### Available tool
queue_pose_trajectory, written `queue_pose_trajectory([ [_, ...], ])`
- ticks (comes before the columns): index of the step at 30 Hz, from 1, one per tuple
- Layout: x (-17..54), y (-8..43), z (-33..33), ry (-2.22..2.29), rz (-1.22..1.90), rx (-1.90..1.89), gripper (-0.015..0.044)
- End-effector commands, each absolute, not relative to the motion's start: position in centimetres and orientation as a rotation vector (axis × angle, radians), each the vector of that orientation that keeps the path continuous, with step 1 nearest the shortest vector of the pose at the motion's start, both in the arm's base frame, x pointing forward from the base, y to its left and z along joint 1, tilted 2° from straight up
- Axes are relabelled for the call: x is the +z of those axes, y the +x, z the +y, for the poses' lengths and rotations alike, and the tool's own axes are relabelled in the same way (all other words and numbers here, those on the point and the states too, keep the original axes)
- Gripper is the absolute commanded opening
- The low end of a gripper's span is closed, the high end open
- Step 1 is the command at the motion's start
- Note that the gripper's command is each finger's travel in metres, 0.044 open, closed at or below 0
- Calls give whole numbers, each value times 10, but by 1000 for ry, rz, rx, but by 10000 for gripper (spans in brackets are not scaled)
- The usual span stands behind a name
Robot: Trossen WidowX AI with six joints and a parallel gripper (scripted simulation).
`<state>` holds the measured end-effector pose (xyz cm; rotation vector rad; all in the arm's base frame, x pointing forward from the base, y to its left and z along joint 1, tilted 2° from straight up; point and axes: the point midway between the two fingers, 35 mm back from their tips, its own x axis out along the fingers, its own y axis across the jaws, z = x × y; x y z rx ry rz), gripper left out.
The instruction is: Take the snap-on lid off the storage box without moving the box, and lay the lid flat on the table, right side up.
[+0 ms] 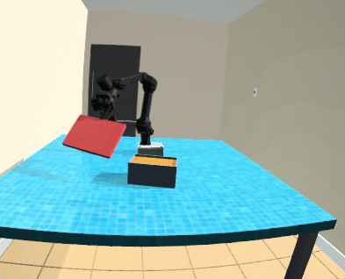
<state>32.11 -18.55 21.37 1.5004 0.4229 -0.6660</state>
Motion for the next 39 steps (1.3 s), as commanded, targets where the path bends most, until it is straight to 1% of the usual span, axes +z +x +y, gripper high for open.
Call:
queue_pose_trajectory([
  [1,218,321,-193,1493,418,-652,0],
  [26,221,311,-241,1488,417,-654,0],
  [39,207,310,-237,1489,417,-654,0],
])
